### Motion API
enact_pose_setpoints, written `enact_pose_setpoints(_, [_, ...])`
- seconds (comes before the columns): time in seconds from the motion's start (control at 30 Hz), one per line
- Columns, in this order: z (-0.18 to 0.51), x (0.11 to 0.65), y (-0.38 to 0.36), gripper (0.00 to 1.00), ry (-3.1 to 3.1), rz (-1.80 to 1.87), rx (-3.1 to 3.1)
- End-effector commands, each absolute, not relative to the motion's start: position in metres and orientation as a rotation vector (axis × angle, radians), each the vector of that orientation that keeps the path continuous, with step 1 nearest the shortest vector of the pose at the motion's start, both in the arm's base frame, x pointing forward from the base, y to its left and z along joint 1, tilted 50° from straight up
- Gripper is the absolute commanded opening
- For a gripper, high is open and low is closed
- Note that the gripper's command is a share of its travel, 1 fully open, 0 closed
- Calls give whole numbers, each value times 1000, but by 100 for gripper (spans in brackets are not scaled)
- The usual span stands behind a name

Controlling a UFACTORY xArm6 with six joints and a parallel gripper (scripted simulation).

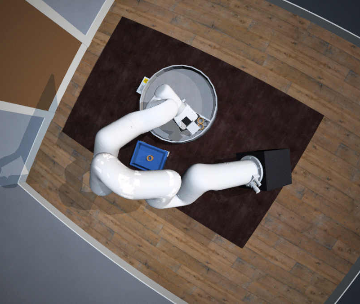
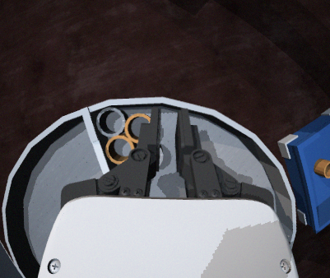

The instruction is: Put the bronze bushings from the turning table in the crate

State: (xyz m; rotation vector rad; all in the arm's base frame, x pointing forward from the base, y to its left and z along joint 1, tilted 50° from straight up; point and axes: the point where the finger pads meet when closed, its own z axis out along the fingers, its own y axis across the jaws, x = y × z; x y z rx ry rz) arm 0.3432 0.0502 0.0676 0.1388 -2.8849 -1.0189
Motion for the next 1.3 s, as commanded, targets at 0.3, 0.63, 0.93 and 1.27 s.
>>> enact_pose_setpoints(0.3, [56,343,37,14,-2827,-1028,76])
enact_pose_setpoints(0.63, [56,343,38,13,-2827,-1028,76])
enact_pose_setpoints(0.93, [56,343,38,13,-2827,-1028,76])
enact_pose_setpoints(1.27, [55,344,39,13,-2827,-1028,76])
